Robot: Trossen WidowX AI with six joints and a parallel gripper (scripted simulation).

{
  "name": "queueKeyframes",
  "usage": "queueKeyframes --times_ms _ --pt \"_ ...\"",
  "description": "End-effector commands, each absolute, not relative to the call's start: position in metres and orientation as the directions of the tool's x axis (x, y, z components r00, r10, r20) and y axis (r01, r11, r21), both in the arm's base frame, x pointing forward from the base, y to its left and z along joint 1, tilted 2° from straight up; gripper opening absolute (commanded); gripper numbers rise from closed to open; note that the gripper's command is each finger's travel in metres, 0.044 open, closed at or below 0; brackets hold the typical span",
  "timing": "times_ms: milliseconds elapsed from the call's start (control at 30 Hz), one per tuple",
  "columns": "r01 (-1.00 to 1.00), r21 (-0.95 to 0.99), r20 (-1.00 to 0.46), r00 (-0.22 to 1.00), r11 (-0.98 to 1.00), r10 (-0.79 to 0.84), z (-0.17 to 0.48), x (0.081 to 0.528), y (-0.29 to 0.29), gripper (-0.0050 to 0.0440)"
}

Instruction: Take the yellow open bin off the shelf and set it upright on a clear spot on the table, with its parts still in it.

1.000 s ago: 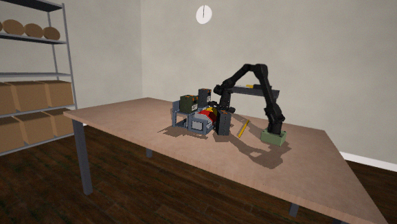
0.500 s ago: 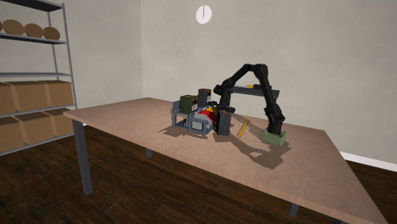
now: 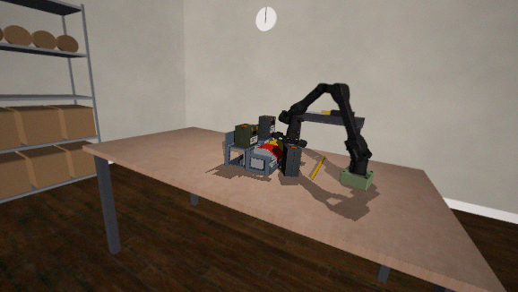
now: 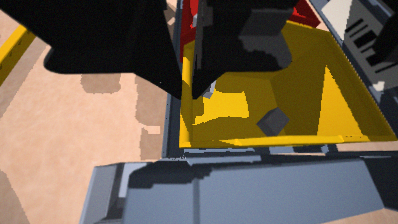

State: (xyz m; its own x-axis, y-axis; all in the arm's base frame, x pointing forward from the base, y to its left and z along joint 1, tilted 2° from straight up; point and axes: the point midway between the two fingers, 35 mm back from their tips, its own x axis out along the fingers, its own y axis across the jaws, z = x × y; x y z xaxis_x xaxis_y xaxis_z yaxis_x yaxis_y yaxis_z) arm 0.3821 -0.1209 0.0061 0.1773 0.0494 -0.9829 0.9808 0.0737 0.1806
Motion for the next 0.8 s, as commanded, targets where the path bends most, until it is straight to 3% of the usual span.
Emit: queueKeyframes --times_ms 0,767 --pt "0.975 0.208 -0.978 0.206 0.076 0.039 0.0168 0.3869 -0.1227 0.0000" --pt "0.976 0.206 -0.978 0.203 0.074 0.042 0.0240 0.3854 -0.1230 0.0000"
